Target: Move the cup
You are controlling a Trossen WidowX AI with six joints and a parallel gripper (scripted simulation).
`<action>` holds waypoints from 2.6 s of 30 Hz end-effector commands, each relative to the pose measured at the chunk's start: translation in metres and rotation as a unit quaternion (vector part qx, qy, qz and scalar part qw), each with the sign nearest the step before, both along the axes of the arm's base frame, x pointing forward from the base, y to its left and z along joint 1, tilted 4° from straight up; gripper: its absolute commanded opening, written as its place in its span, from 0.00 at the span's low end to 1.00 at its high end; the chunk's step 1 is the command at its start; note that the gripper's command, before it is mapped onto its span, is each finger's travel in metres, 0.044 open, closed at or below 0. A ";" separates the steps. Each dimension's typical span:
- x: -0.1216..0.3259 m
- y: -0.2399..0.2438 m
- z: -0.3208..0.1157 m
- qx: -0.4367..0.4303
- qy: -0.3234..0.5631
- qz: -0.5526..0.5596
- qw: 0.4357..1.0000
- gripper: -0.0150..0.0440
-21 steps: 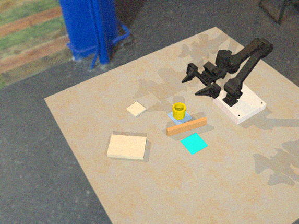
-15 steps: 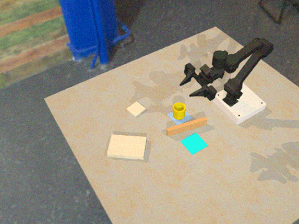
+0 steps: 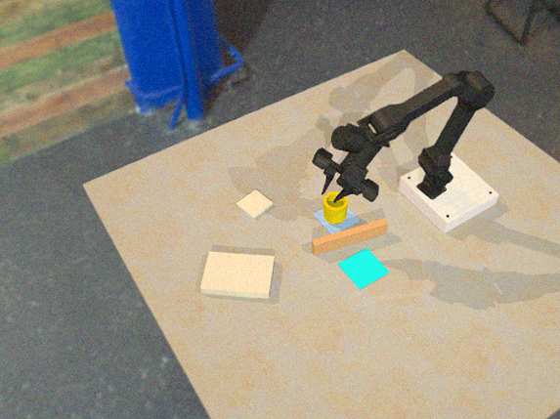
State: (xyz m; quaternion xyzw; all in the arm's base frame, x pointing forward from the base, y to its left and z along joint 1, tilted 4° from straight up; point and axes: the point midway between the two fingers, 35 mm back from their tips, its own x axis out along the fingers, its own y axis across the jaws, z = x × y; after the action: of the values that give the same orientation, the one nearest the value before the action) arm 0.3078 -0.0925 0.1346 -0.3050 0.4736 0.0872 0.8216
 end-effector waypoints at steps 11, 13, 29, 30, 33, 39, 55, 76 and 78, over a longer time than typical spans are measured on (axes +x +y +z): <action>-0.070 -0.023 -0.058 0.048 0.282 0.175 0.942 0.54; -0.070 -0.023 -0.058 0.048 0.282 0.175 0.942 0.54; -0.069 -0.023 -0.075 0.048 0.282 0.175 0.942 0.54; -0.069 -0.023 -0.077 0.048 0.282 0.175 0.942 0.54; -0.069 -0.023 -0.082 0.048 0.282 0.175 0.942 0.54; -0.068 -0.022 -0.092 0.048 0.282 0.175 0.942 0.54; -0.070 -0.021 -0.118 0.048 0.282 0.175 0.942 0.54; -0.070 -0.021 -0.121 0.045 0.282 0.176 0.942 0.42; -0.070 -0.021 -0.121 0.045 0.282 0.176 0.942 0.40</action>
State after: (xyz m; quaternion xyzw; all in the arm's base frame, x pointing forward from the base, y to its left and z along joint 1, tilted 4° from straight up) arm 0.2374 -0.1133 0.0138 -0.3086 0.6206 0.3347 0.6385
